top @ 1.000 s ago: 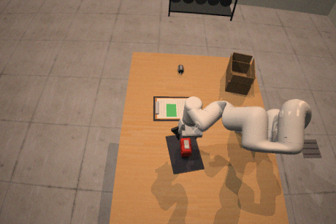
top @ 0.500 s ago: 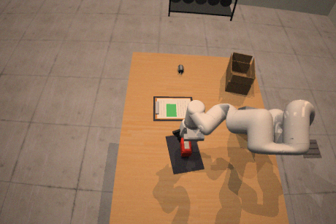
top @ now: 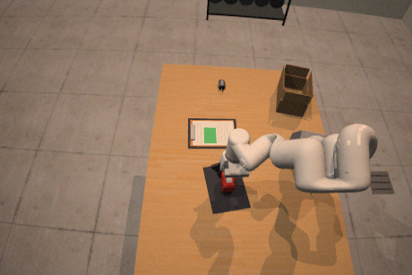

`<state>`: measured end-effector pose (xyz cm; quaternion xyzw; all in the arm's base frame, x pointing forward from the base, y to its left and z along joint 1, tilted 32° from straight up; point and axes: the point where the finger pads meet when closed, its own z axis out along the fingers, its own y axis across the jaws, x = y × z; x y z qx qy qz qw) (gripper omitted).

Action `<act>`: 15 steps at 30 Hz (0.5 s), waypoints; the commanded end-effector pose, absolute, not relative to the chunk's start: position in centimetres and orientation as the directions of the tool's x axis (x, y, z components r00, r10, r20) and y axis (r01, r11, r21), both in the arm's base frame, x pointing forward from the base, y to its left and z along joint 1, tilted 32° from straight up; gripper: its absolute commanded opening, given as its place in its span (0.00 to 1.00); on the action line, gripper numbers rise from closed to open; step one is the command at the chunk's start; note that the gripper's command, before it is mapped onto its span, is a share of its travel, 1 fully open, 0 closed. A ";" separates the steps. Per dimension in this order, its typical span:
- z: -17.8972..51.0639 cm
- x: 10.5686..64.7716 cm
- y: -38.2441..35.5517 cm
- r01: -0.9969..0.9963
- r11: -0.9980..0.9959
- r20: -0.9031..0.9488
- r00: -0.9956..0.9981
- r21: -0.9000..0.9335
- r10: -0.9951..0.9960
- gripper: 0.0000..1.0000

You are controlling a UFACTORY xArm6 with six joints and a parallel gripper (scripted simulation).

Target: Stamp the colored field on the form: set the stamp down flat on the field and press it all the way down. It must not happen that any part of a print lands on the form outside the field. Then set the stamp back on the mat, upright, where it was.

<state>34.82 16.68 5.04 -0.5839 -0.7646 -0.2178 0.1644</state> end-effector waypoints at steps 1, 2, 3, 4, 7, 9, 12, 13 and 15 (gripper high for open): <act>3.0 35.1 18.0 0.964 0.222 0.507 -0.265 0.146 0.820 0.96; 2.6 35.1 18.3 0.964 0.222 0.507 -0.265 0.146 0.820 0.96; 2.3 35.1 18.5 0.964 0.222 0.507 -0.265 0.146 0.820 0.96; 1.9 35.1 18.7 0.964 0.222 0.507 -0.265 0.146 0.820 0.96; 0.9 35.1 19.3 0.964 0.222 0.507 -0.265 0.146 0.820 0.96; 0.9 35.1 19.3 0.964 0.222 0.507 -0.265 0.146 0.820 0.96; 0.1 35.1 19.8 0.964 0.222 0.507 -0.265 0.146 0.820 0.96; -0.1 35.1 19.9 0.964 0.222 0.507 -0.265 0.146 0.820 0.96; -0.4 35.1 20.1 0.964 0.222 0.507 -0.265 0.146 0.820 0.96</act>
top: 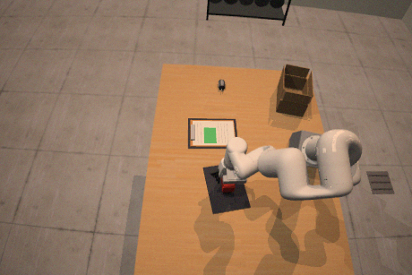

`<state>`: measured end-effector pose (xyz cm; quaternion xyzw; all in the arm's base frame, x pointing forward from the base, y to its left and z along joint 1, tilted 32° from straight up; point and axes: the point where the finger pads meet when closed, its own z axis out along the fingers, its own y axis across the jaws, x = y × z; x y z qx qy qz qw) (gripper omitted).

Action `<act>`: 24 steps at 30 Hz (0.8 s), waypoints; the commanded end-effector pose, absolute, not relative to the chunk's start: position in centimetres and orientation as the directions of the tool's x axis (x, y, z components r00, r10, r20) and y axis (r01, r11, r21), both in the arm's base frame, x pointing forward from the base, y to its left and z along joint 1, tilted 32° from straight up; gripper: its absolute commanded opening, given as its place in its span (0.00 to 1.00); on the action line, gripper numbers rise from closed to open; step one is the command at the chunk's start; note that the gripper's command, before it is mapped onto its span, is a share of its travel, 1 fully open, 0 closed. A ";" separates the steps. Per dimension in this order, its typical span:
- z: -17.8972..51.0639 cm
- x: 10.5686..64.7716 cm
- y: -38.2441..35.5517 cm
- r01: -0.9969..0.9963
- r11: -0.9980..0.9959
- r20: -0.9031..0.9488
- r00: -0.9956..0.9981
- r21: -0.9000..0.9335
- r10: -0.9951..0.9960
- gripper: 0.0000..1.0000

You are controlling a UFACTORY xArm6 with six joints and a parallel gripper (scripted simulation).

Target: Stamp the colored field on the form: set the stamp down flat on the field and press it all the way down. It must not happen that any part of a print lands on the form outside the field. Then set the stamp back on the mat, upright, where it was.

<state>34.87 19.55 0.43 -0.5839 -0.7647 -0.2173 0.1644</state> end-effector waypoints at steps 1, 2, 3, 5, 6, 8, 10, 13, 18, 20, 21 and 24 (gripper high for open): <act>-0.5 35.1 20.2 0.964 0.222 0.507 -0.265 0.146 0.820 0.96; -0.5 35.1 20.2 0.964 0.222 0.507 -0.265 0.146 0.820 0.96; -0.6 35.1 20.2 0.964 0.222 0.507 -0.265 0.146 0.820 0.96; -0.6 35.1 20.3 0.964 0.222 0.507 -0.265 0.146 0.820 0.96; -0.6 35.1 20.3 0.964 0.222 0.507 -0.265 0.146 0.820 0.96; -0.6 35.1 20.3 0.964 0.222 0.507 -0.265 0.146 0.820 0.96; -0.6 35.1 20.3 0.964 0.222 0.507 -0.265 0.146 0.820 0.96; -0.6 35.1 20.3 0.964 0.222 0.507 -0.265 0.146 0.820 0.96; -0.6 35.1 20.3 0.964 0.222 0.507 -0.265 0.146 0.820 0.34; -0.6 35.1 20.3 0.964 0.222 0.507 -0.265 0.146 0.820 0.34; -0.6 35.1 20.3 0.964 0.222 0.507 -0.265 0.146 0.820 0.34; -0.6 35.1 20.3 0.964 0.222 0.507 -0.265 0.146 0.820 0.34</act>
